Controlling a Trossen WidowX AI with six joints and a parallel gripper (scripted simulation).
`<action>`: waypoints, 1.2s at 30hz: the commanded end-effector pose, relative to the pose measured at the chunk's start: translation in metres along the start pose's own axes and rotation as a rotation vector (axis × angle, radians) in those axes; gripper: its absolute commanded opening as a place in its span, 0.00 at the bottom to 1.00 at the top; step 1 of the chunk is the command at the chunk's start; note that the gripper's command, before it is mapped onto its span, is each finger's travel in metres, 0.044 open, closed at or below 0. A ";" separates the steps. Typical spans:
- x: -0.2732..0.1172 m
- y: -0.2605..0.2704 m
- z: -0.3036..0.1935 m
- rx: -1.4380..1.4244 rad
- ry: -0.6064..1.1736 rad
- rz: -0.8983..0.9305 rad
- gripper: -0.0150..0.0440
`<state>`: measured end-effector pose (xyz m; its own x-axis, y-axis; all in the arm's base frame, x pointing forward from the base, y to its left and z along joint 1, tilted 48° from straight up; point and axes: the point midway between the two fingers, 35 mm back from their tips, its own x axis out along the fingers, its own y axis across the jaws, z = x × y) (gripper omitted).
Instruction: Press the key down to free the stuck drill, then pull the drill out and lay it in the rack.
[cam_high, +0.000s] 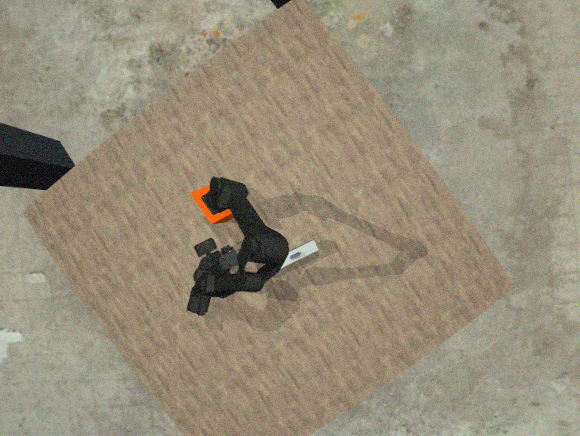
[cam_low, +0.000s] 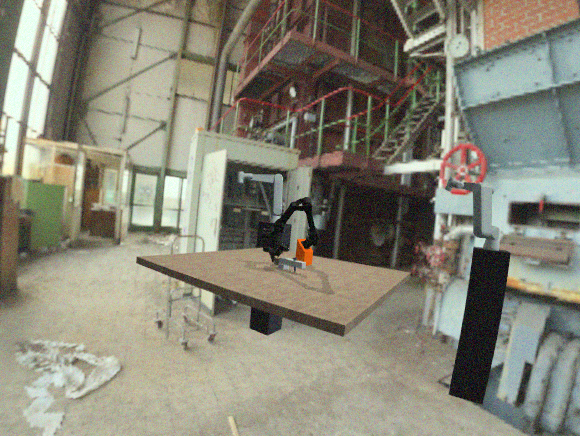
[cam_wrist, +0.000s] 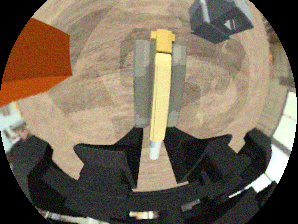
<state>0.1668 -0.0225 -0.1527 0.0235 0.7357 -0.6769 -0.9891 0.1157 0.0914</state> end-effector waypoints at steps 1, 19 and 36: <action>0.000 0.000 0.000 -0.001 0.000 -0.001 0.61; -0.040 0.002 0.001 0.004 -0.001 -0.003 1.00; -0.090 -0.020 0.003 -0.034 0.084 -0.030 1.00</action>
<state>0.1709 -0.0799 -0.0989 0.0286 0.7188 -0.6946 -0.9895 0.1191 0.0825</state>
